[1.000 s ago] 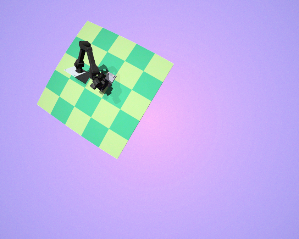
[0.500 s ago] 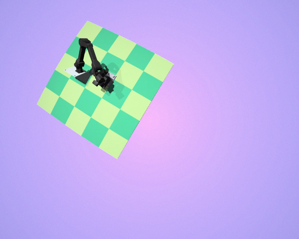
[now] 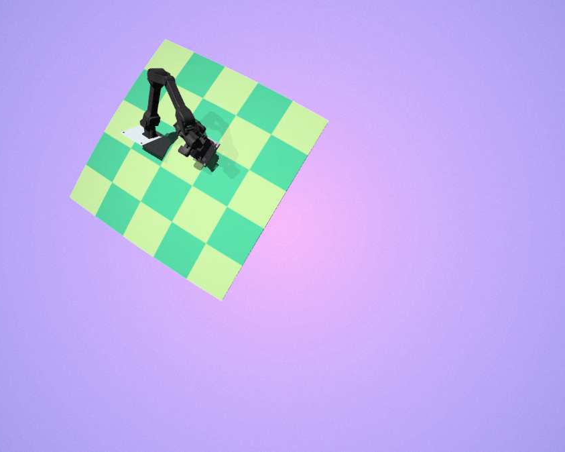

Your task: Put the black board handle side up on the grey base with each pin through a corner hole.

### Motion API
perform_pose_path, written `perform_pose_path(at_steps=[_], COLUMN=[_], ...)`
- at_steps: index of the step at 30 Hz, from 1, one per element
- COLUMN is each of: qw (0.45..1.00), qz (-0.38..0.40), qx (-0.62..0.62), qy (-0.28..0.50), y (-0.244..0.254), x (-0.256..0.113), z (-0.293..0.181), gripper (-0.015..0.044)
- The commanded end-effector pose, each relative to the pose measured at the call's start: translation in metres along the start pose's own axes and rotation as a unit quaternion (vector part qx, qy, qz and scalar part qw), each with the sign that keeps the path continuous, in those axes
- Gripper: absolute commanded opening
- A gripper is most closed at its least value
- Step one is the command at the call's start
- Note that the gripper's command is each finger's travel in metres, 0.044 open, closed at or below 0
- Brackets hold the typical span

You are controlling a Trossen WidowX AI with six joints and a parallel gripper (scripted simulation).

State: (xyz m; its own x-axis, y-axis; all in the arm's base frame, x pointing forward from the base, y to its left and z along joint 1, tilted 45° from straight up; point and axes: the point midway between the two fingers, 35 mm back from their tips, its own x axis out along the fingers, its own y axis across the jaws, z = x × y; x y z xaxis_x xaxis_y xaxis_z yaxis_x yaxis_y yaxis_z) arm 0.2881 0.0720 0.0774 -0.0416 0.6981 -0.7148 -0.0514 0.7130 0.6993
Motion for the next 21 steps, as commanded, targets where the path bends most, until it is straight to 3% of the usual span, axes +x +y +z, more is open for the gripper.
perform_pose_path(at_steps=[1, 21], qw=[1.0, 1.0], qz=[0.004, 0.002], qx=[-0.006, -0.007], qy=[0.001, 0.0], y=[0.011, 0.0099], x=[0.0006, 0.0048], z=[-0.0044, -0.0036], gripper=[0.0, 0.0])
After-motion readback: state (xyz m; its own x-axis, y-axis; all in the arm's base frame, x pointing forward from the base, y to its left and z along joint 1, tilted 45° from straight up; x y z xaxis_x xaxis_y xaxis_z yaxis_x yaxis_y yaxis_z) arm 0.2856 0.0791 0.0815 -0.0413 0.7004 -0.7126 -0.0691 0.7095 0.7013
